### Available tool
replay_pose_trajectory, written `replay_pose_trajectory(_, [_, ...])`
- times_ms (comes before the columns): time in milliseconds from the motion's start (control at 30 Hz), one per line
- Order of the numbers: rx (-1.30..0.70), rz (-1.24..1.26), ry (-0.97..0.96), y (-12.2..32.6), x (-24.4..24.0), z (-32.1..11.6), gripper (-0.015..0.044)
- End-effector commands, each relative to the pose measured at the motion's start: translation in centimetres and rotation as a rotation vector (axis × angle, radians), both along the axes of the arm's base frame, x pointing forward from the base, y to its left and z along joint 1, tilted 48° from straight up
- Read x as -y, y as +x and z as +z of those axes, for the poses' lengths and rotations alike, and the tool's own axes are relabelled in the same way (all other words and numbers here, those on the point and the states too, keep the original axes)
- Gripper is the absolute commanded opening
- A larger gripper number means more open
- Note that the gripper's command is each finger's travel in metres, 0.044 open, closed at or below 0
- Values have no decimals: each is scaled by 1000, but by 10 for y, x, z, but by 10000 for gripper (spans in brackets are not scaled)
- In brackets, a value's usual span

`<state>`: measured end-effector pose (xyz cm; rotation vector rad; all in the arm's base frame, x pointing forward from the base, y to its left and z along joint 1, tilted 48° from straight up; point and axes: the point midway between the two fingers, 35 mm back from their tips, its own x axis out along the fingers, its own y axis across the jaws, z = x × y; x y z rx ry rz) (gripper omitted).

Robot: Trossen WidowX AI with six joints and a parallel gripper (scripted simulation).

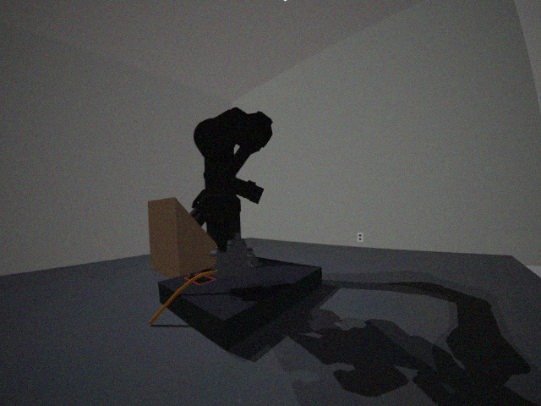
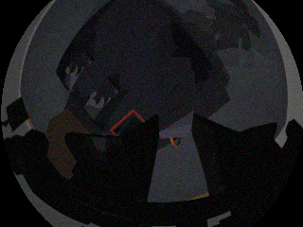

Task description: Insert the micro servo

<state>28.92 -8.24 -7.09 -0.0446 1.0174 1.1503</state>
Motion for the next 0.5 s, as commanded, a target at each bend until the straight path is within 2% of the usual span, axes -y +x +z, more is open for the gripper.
replay_pose_trajectory(0, [-111, -100, 3, -1, 1, 0, 0])
replay_pose_trajectory(467, [-461, -428, 19, -1, 1, 0, 0])
